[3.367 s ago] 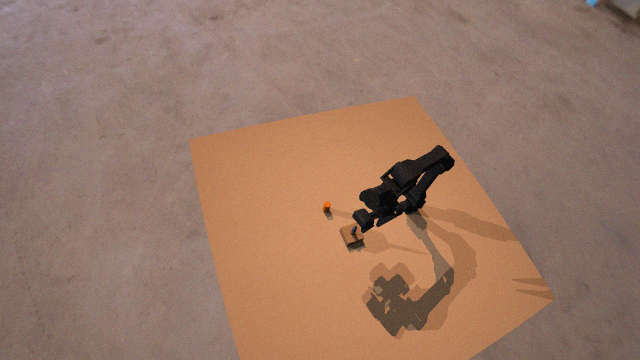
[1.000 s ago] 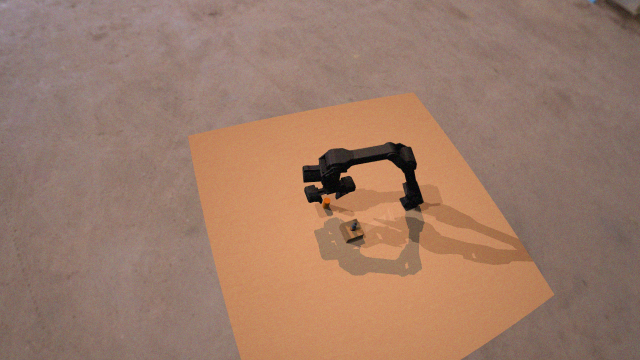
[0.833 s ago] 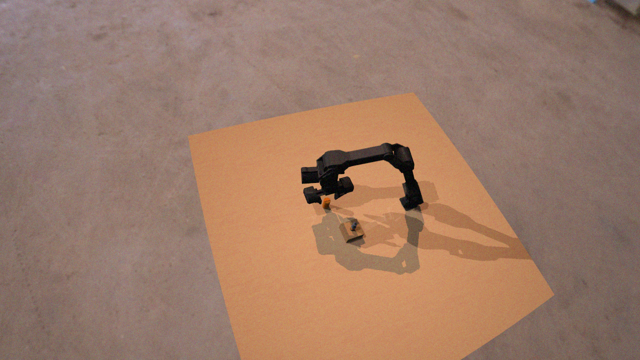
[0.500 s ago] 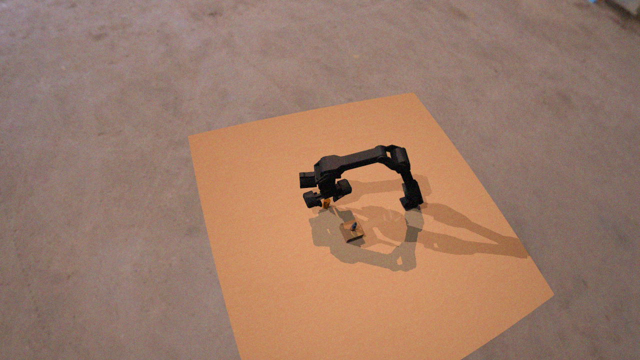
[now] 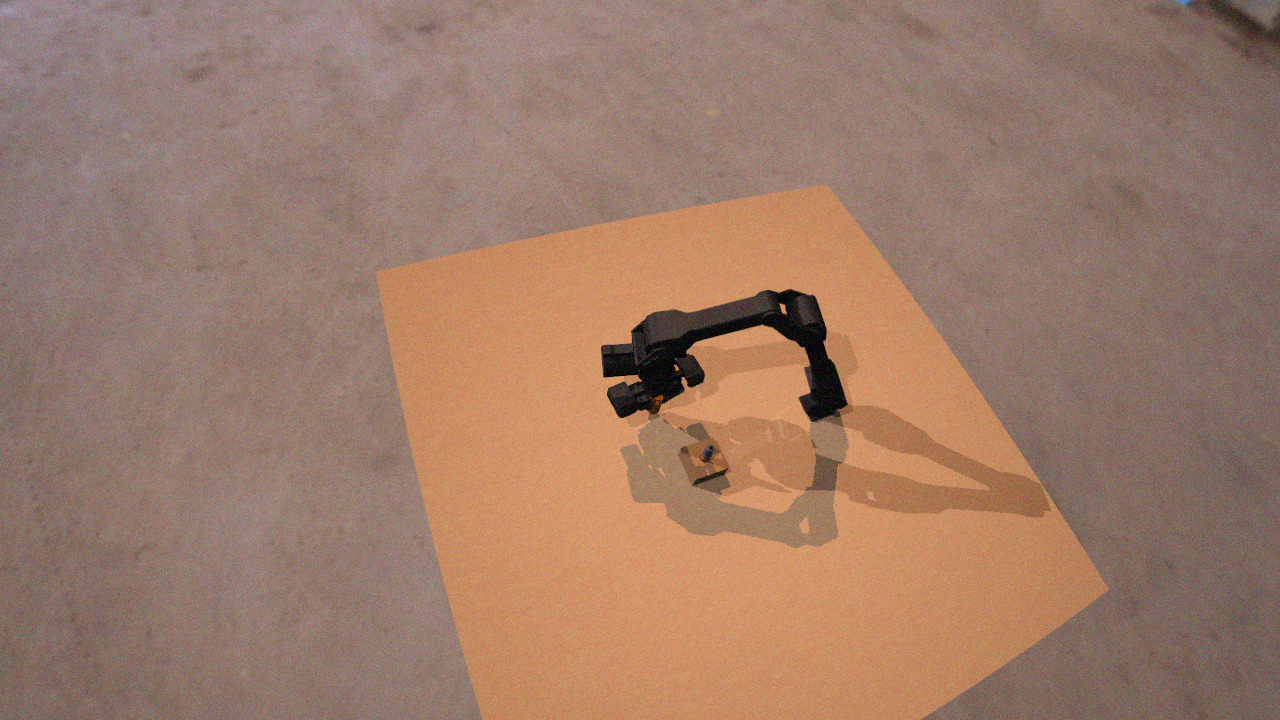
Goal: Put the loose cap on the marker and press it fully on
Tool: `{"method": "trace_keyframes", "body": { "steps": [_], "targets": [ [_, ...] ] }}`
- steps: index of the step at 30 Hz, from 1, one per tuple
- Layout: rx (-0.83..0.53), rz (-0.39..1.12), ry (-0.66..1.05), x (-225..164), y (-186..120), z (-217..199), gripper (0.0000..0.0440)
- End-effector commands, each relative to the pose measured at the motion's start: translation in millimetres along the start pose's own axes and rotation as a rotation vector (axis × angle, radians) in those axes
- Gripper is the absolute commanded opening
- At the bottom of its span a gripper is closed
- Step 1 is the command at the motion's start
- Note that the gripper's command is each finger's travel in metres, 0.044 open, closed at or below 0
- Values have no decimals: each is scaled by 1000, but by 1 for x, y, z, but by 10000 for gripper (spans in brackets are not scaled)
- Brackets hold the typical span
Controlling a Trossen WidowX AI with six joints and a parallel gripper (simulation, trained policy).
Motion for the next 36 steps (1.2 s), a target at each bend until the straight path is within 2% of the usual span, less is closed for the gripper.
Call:
{"method": "trace_keyframes", "body": {
  "steps": [1, 8, 18, 30, 36],
  "targets": [
    [22, -19, -32, -5, -15, 2, 54],
    [53, -34, -79, -23, -42, 5, 53],
    [53, -16, -134, -73, -67, 1, 41],
    [19, 4, -207, -131, -86, -19, 15],
    [3, 8, -231, -146, -89, -30, 1]
  ]
}}
Point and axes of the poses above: the point midway between the two fingers, 35 mm back from their tips, its own y axis out along the fingers, its own z axis across the jaws, x = y × z, the point moved 3 cm from there along -y, back along the fingers, and after that the axes turned 1 degree about -y, right-handed, at the moved point
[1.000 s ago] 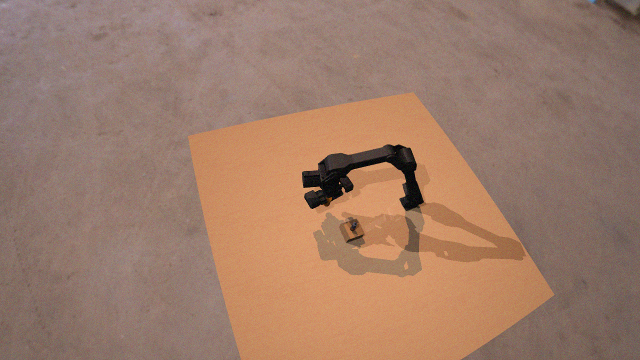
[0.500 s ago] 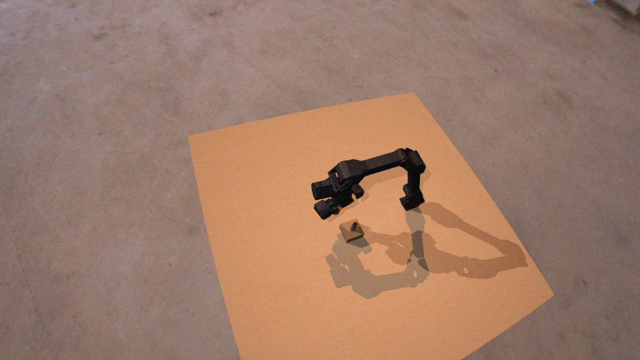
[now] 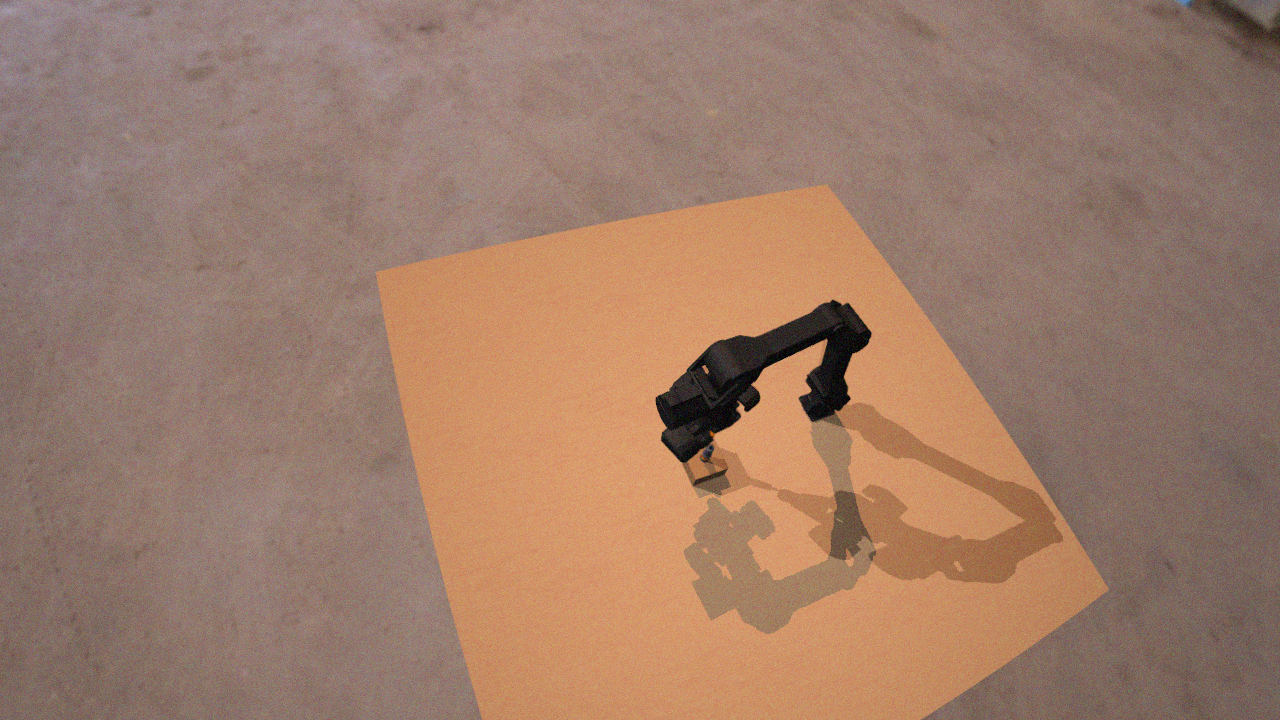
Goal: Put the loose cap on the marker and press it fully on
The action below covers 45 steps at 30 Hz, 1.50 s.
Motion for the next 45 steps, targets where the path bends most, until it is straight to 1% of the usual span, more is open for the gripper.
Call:
{"method": "trace_keyframes", "body": {
  "steps": [1, 11, 23, 34, 38, 43, 45],
  "targets": [
    [-13, 6, -1, -7, 0, -5, 0],
    [-29, 12, -14, -13, 7, -11, 0],
    [-49, 18, -21, -13, 30, -12, 0],
    [-77, 38, -56, -12, 57, -13, 0],
    [-82, 40, -58, -11, 61, -14, 0],
    [-89, 44, -80, -11, 73, -14, 0],
    [-96, 41, -85, -10, 77, -15, 53]
  ]
}}
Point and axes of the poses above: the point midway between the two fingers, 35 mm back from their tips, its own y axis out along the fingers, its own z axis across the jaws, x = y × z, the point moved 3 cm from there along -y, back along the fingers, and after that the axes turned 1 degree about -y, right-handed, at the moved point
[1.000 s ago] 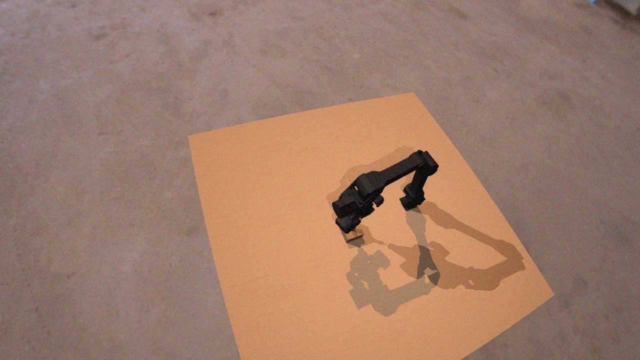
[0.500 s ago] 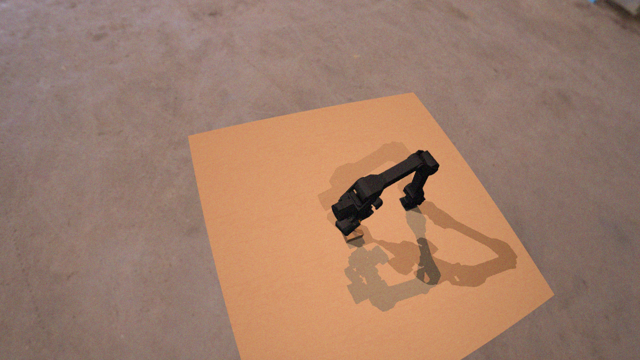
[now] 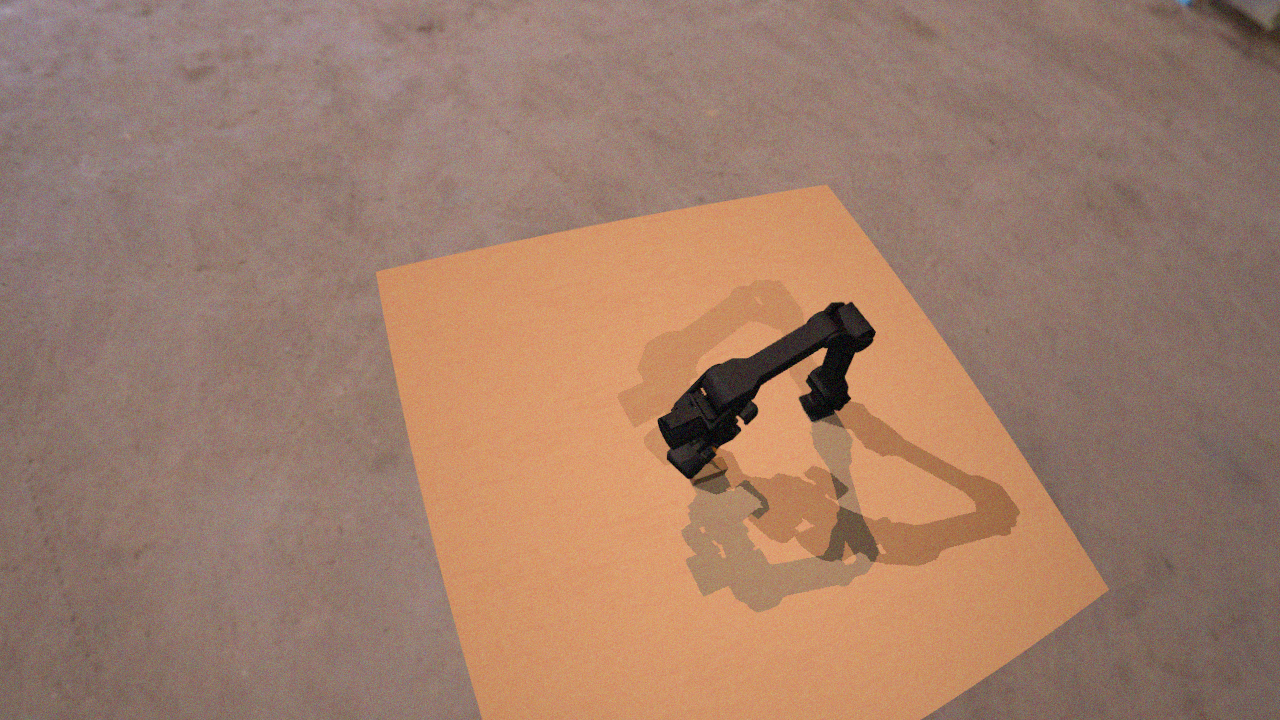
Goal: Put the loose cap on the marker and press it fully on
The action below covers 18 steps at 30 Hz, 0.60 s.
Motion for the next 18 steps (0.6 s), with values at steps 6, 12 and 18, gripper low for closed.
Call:
{"method": "trace_keyframes", "body": {
  "steps": [6, 12, 18],
  "targets": [
    [-59, 12, -32, -1, 22, -8, 166],
    [-84, 34, -40, -5, 23, -16, 216],
    [-89, 49, -45, -8, 24, -21, 286]
  ]
}}
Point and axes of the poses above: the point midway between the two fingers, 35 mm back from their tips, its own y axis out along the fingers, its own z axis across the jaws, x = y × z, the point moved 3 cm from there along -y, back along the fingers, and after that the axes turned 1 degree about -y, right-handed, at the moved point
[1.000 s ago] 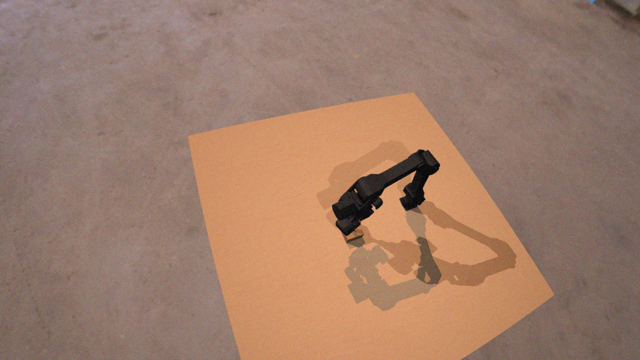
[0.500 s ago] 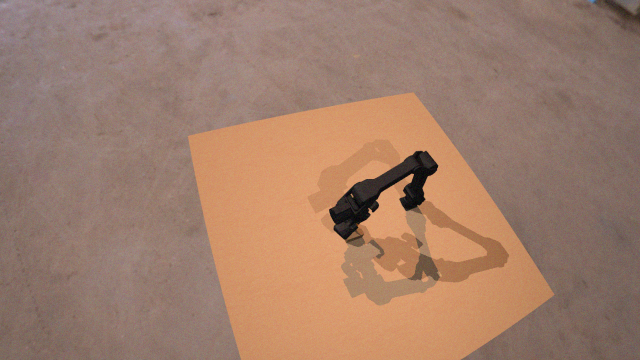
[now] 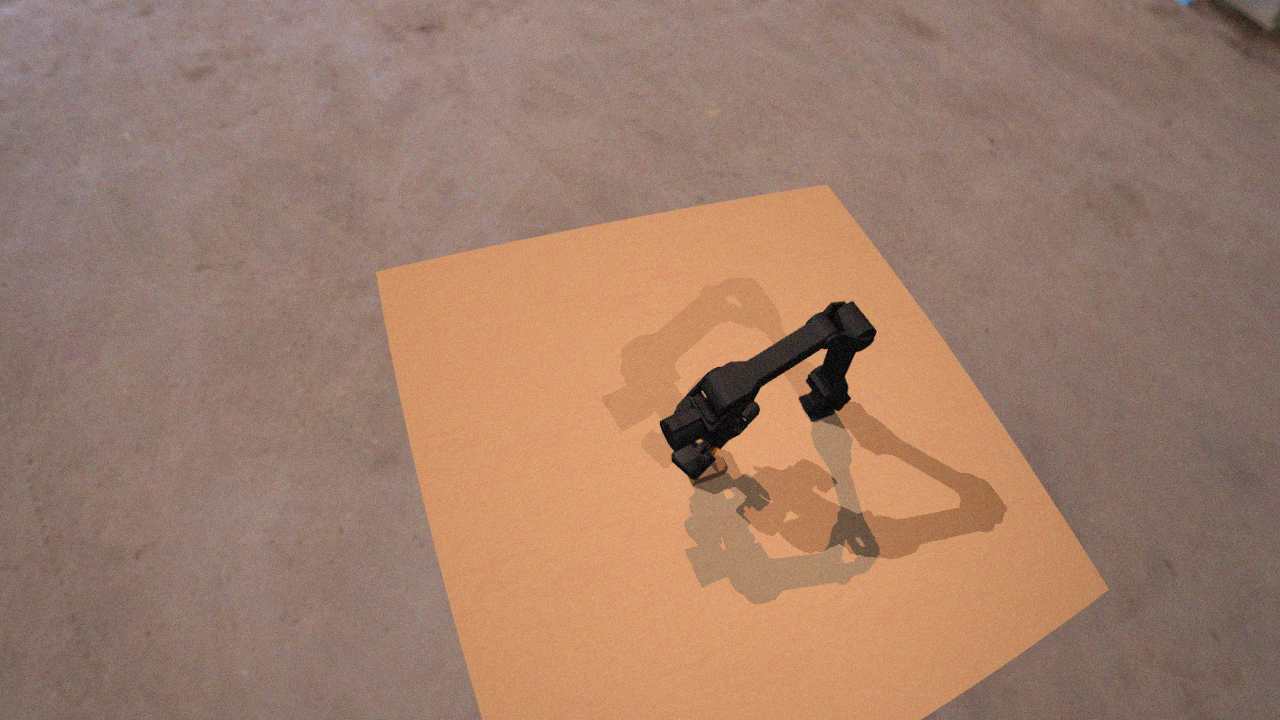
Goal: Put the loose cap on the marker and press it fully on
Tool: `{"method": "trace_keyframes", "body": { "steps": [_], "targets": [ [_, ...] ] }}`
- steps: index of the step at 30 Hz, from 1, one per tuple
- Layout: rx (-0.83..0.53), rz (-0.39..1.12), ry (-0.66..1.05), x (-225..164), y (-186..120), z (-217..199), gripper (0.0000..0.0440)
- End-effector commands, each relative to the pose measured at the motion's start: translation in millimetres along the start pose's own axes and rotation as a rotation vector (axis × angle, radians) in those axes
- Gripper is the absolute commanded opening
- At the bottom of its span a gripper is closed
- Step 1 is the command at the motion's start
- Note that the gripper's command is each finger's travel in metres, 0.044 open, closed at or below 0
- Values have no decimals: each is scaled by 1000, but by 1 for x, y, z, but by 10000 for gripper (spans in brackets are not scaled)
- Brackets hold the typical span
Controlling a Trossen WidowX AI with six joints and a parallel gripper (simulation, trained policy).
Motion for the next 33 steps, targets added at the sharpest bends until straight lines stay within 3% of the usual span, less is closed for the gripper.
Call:
{"method": "trace_keyframes", "body": {
  "steps": [1, 7, 28, 33],
  "targets": [
    [-51, 40, -17, -8, 10, -10, 304],
    [-18, 36, -24, -9, 5, -11, 440],
    [136, -19, -40, -10, -49, -16, 438],
    [155, -26, -52, -10, -57, -20, 400]
  ]
}}
Point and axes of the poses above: the point midway between the two fingers, 35 mm back from their tips, its own y axis out along the fingers, its own z axis across the jaws, x = y × z, the point moved 3 cm from there along -y, back along the fingers, and after that the axes turned 1 degree about -y, right-handed, at the moved point
